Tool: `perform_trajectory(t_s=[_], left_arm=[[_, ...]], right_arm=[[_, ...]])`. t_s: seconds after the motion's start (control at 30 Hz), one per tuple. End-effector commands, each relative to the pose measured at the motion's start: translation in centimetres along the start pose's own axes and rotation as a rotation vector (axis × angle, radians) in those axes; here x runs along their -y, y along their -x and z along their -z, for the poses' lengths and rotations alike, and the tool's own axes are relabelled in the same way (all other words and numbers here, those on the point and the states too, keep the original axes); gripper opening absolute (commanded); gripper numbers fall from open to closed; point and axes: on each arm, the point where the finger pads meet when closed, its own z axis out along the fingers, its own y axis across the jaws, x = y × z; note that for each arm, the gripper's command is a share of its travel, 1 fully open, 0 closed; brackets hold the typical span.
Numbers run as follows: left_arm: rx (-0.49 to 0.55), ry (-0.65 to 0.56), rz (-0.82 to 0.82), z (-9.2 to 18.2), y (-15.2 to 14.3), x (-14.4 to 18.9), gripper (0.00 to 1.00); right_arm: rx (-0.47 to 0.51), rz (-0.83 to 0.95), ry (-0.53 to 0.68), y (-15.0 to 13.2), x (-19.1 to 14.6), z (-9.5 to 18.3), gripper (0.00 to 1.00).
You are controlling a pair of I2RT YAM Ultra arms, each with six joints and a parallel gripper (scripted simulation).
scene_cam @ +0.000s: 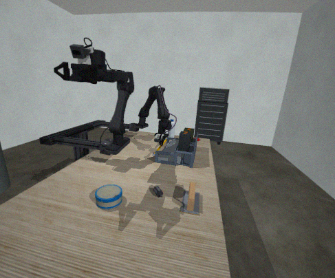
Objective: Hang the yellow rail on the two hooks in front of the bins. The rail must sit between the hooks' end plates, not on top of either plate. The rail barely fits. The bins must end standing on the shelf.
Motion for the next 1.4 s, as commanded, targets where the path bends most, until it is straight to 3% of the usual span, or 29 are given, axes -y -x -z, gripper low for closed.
perform_trajectory(t_s=[0.0, 0.27, 0.3, 1.37], left_arm=[[0.040, 0.038, 0.009, 1.9, 1.0, -1.1, 0.00], [0.039, 0.037, 0.009, 1.8, 1.0, -1.0, 0.00], [0.022, 0.011, -0.007, 0.7, 0.5, 0.0, 0.36], [0.047, 0.035, -0.001, 2.0, 1.6, -0.8, 0.36]], right_arm=[[0.014, -0.006, -0.025, 1.2, 0.7, 0.6, 1.00], [0.014, -0.006, -0.025, 1.2, 0.7, 0.6, 1.00], [0.014, -0.006, -0.025, 1.2, 0.7, 0.6, 1.00], [0.014, -0.006, -0.025, 1.2, 0.7, 0.6, 1.00]])
